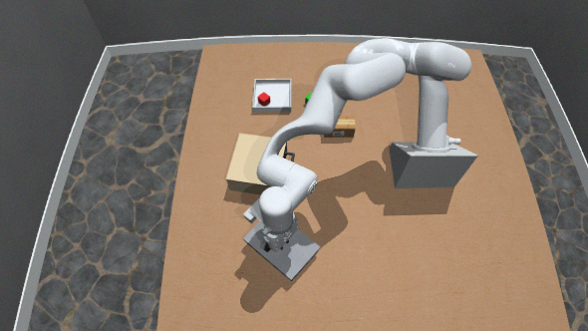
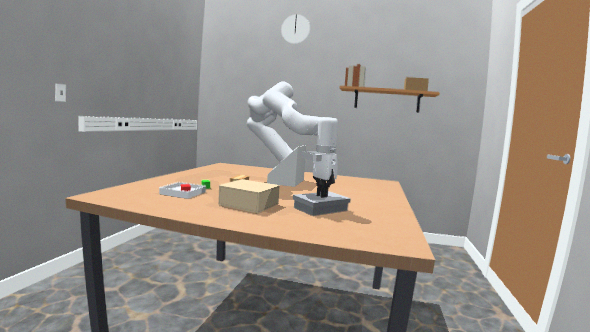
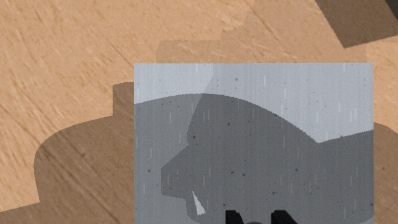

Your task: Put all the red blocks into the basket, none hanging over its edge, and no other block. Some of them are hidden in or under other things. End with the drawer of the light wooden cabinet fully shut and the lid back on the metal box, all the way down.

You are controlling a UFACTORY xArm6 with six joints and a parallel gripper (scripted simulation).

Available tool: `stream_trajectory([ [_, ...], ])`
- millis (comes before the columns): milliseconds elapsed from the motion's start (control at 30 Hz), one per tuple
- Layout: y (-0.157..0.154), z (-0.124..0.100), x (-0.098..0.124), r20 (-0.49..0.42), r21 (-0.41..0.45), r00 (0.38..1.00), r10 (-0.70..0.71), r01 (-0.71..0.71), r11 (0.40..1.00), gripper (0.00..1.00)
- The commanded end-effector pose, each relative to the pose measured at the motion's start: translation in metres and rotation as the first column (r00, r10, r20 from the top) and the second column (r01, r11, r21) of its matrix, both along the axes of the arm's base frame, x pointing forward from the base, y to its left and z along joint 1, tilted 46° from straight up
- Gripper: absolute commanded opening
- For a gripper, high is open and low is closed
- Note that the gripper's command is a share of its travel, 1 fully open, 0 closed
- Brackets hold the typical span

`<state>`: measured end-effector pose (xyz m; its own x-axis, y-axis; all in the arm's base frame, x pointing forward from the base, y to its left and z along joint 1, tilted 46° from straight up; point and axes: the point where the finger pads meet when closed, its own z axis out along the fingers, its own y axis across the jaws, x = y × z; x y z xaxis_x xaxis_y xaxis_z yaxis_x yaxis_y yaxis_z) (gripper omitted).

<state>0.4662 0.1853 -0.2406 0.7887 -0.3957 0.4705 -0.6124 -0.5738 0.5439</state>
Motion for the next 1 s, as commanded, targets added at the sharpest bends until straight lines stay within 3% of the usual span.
stream_trajectory([
  [0,0.001,0.001,0.001,0.001,0.001,1.0,0.001,-0.001,1.0,0.0],
  [433,0.005,0.004,0.0,0.001,0.001,1.0,0.001,-0.001,1.0,0.0],
  [967,0.031,0.03,-0.002,0.001,0.001,1.0,0.001,-0.001,1.0,0.0],
])
